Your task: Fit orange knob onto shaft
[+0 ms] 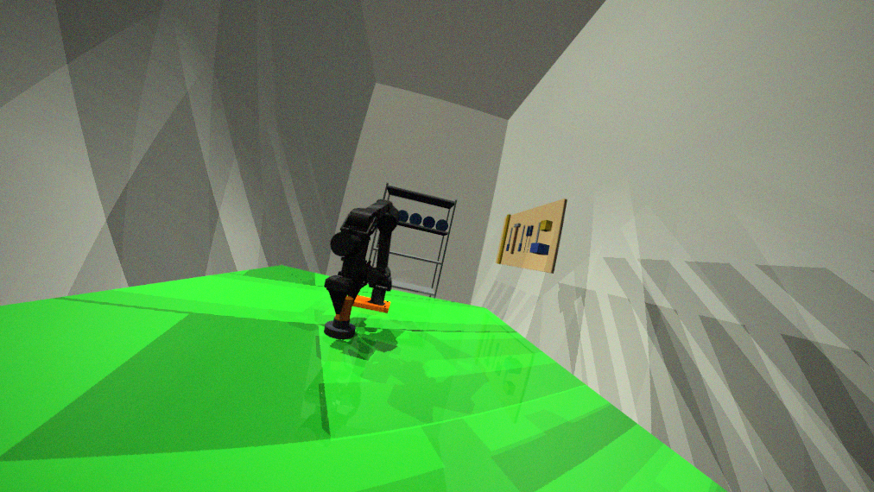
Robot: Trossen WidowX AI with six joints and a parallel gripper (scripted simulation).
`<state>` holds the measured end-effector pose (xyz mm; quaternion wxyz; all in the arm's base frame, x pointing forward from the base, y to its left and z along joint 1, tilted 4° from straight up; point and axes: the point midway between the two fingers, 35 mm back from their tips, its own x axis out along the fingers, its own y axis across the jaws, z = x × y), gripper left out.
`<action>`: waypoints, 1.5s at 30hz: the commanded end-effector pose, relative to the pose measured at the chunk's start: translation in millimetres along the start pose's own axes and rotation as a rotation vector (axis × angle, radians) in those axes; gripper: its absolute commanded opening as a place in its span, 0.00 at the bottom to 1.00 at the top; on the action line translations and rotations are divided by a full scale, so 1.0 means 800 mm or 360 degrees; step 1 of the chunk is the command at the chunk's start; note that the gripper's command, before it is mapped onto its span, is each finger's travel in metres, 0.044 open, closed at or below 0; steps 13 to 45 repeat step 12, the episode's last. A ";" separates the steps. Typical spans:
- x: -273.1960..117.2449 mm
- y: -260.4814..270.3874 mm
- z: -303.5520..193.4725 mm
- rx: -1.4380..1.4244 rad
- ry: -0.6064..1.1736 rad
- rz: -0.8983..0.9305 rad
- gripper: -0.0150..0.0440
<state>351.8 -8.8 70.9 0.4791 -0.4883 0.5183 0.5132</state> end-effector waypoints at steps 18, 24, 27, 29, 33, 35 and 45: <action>-0.100 -0.004 0.000 0.0002 0.0001 -0.0039 1.00; -0.100 -0.004 0.000 0.0002 0.0001 -0.0039 1.00; -0.100 -0.004 0.000 0.0002 0.0001 -0.0039 1.00; -0.100 -0.004 0.000 0.0002 0.0001 -0.0039 1.00; -0.100 -0.004 0.000 0.0002 0.0001 -0.0039 1.00; -0.100 -0.004 0.000 0.0002 0.0001 -0.0039 1.00; -0.100 -0.004 0.000 0.0002 0.0001 -0.0039 1.00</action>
